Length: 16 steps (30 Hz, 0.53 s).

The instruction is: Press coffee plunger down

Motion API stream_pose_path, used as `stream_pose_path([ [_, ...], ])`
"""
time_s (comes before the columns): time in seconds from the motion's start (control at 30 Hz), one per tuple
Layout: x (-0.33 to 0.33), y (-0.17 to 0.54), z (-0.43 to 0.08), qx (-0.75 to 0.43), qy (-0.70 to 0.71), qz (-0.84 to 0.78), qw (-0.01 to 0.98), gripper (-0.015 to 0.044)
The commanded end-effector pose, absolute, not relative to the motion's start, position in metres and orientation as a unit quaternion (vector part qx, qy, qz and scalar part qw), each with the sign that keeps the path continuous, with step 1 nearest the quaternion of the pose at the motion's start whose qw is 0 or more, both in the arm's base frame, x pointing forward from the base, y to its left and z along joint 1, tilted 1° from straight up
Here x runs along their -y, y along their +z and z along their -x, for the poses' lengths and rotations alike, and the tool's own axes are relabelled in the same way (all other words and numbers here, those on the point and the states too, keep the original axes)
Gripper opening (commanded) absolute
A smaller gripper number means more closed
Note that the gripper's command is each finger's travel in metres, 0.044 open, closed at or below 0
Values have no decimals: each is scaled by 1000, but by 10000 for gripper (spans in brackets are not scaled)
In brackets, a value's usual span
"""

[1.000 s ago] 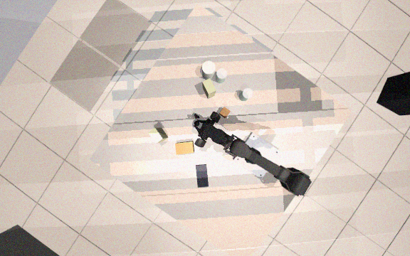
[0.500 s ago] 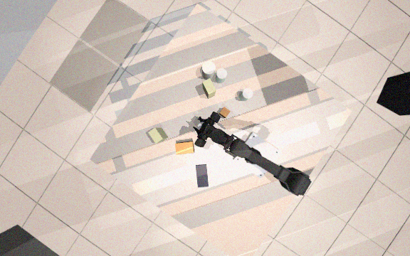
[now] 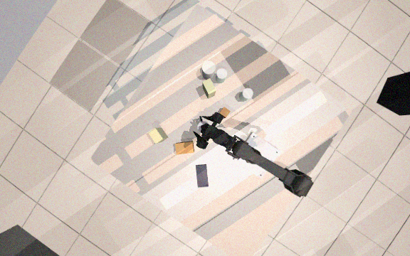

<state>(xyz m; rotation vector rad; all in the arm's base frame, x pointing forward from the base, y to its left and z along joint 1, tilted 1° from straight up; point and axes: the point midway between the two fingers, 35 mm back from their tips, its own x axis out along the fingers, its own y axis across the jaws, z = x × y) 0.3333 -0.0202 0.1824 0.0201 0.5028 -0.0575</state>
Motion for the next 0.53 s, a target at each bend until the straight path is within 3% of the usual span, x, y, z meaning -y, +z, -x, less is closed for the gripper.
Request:
stream_pose_path([
  [0.0,19,236,-310,-236,-27,-9,971,440],
  [0.5,19,240,-303,-237,-27,-9,971,440],
])
